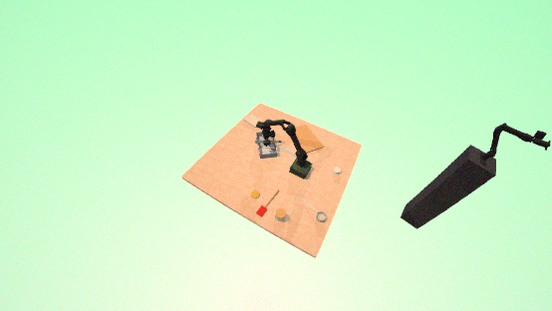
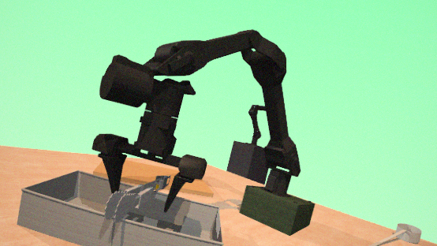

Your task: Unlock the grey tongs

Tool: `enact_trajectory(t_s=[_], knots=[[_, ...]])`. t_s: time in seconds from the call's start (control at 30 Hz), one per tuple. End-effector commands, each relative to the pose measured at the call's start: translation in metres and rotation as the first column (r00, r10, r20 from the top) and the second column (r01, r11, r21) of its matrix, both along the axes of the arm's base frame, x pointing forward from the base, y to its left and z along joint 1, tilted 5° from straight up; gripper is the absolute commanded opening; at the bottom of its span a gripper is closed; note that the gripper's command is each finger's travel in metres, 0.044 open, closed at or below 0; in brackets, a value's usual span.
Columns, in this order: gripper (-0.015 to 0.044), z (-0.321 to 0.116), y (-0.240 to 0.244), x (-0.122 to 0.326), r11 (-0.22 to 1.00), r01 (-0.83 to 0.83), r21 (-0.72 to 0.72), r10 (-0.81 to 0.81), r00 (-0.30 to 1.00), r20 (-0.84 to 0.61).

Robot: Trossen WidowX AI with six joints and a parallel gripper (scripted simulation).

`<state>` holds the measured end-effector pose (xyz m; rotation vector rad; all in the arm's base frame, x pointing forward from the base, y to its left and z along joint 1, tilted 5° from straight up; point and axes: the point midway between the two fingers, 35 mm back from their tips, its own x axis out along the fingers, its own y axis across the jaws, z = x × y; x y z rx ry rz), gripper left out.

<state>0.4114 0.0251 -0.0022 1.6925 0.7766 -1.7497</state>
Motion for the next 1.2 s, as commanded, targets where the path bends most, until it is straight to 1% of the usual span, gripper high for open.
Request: enact_trajectory(t_s=[0.0,0.53,0.93,1.17], knots=[[0.044,-0.009,0.0,-0.002,1.0,0.006,0.0,-0.006,1.0,-0.008],[0.044,-0.029,0.0,-0.004,1.0,0.006,0.0,-0.006,1.0,-0.009],[0.0125,-0.026,0.0,-0.003,1.0,0.0,0.0,0.0,1.0,-0.004],[0.0078,-0.026,0.0,-0.003,1.0,0.0,0.0,0.0,1.0,-0.004]])
